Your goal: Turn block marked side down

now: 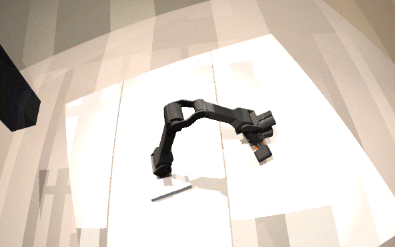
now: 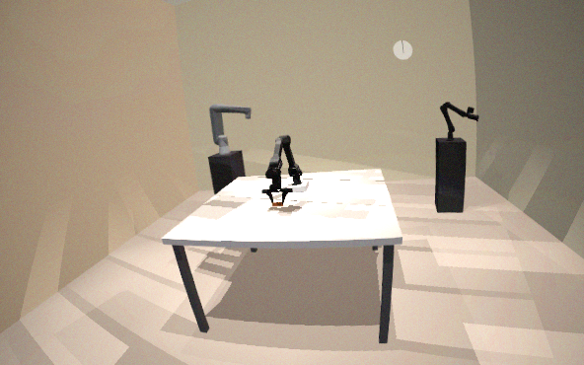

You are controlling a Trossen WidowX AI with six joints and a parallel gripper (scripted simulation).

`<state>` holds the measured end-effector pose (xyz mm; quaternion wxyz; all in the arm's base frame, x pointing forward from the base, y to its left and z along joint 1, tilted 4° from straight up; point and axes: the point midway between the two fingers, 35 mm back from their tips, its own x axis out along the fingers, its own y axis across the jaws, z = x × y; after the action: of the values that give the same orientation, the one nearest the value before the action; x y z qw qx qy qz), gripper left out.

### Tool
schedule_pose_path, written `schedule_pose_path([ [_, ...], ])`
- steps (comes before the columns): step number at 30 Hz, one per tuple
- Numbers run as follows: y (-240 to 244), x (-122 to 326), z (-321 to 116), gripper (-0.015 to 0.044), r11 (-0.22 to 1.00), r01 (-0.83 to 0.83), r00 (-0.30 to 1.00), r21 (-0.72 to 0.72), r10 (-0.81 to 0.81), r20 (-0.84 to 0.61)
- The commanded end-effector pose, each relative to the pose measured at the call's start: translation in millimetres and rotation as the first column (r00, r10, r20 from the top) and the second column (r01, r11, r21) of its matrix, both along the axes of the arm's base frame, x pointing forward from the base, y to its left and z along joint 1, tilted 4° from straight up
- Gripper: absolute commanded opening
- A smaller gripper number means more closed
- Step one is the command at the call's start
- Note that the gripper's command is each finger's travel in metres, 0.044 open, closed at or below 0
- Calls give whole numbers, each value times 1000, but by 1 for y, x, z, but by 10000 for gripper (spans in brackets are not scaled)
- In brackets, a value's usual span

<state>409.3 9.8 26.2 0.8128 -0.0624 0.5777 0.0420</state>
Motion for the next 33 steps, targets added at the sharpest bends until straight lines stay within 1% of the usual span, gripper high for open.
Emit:
schedule_pose_path([
  [1,0,-1,2,0,1000,-9,998,10,8,68],
  [14,-1,-10,5,0,999,-26,969,27,19,247],
  [20,-1,-10,4,0,999,-27,966,28,19,258],
  [33,-1,5,-20,0,998,-39,902,57,11,431],
])
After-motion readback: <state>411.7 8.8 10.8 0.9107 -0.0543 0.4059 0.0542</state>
